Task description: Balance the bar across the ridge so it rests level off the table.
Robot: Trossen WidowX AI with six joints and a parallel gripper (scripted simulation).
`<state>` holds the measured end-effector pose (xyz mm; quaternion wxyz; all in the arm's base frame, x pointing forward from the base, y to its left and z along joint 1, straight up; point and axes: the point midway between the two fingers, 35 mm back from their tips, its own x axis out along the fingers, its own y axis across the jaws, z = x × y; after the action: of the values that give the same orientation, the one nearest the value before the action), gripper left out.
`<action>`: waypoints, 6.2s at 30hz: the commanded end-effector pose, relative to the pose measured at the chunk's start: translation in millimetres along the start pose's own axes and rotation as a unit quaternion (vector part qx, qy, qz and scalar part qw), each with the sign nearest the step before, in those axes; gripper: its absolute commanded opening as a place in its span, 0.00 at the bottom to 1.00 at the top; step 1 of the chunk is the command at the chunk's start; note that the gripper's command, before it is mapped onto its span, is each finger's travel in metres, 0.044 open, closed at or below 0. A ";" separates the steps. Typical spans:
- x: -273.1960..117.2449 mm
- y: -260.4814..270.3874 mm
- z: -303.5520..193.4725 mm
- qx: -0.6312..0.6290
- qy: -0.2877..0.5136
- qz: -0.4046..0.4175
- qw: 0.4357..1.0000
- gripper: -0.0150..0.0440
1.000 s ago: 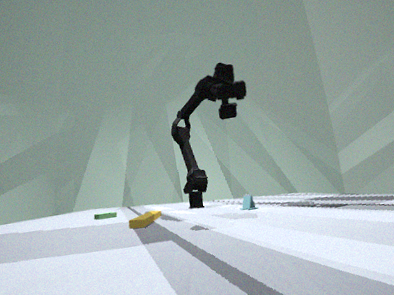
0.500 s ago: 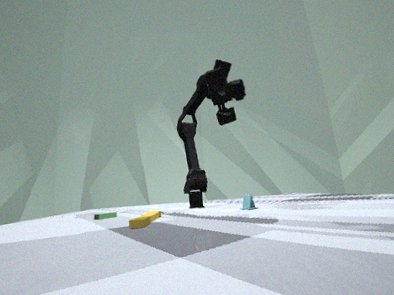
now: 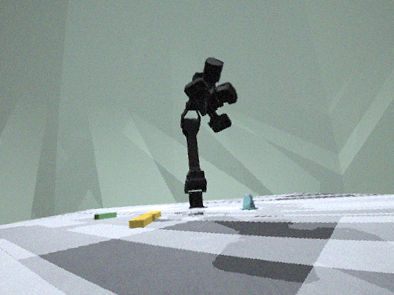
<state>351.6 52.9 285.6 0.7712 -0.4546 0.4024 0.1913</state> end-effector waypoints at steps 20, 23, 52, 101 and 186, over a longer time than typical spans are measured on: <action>100.5 -26.3 -103.7 0.276 0.155 0.106 0.943 0.79; 111.2 -27.1 -119.8 0.312 0.173 0.118 0.927 0.79; 184.8 -1.1 -207.1 0.472 0.250 0.167 0.829 0.79; 208.4 14.1 -215.4 0.469 0.252 0.166 0.830 0.65; 121.3 30.1 -84.1 0.610 0.274 0.127 0.732 0.25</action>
<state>370.8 -27.5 147.2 0.7075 0.1187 0.6863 -0.1198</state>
